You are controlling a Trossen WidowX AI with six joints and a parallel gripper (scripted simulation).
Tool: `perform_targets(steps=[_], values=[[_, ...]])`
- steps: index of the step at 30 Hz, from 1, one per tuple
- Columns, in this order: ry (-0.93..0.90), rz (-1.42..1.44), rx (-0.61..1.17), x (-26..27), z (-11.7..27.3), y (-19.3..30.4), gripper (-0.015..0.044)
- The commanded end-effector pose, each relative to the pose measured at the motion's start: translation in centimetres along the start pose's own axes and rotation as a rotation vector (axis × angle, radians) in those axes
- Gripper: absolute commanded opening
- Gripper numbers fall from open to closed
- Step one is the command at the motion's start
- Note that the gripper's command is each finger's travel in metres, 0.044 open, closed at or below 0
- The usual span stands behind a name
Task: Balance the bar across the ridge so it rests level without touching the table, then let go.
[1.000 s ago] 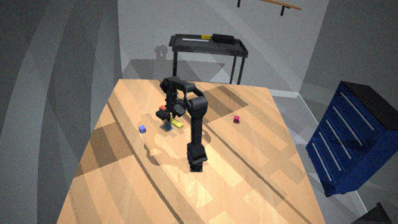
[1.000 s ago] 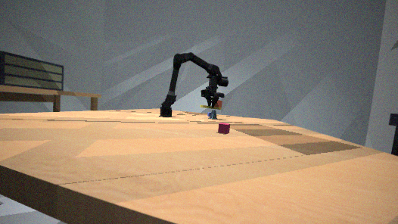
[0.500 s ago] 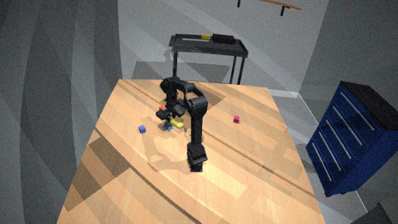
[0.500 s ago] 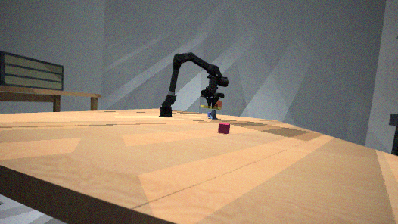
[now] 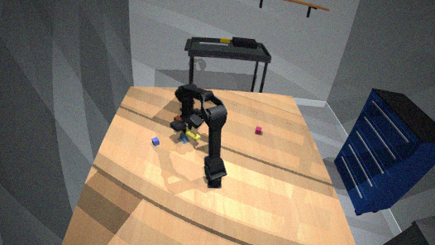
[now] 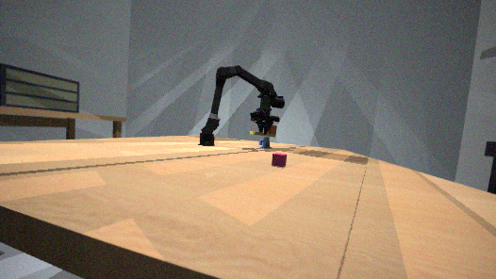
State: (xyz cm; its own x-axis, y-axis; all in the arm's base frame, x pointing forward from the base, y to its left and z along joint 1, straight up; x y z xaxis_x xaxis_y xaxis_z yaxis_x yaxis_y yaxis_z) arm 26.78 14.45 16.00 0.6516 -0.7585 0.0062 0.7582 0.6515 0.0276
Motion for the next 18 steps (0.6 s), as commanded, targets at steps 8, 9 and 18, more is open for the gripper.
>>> perform_targets(steps=[8, 9, 18], values=[[0.0, 0.002, 0.002, 0.02, -0.1, 0.05, 0.0], [0.0, 0.002, 0.002, 0.02, -0.11, 0.05, 0.0], [0.0, 0.002, 0.002, 0.02, -0.18, 0.05, 0.0]])
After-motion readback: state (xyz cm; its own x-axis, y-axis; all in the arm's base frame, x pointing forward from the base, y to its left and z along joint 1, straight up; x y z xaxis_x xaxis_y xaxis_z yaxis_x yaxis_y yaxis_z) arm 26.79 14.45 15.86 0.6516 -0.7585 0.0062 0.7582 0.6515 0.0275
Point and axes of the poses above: the point midway between the two fingers, 35 mm back from their tips, its own z axis back along the fingers, its own x axis across the jaws, y = z × x, the point moved 4 cm from there along z, back along the fingers, and after that the axes turned 7 degrees about -z, right-handed, at the moved point
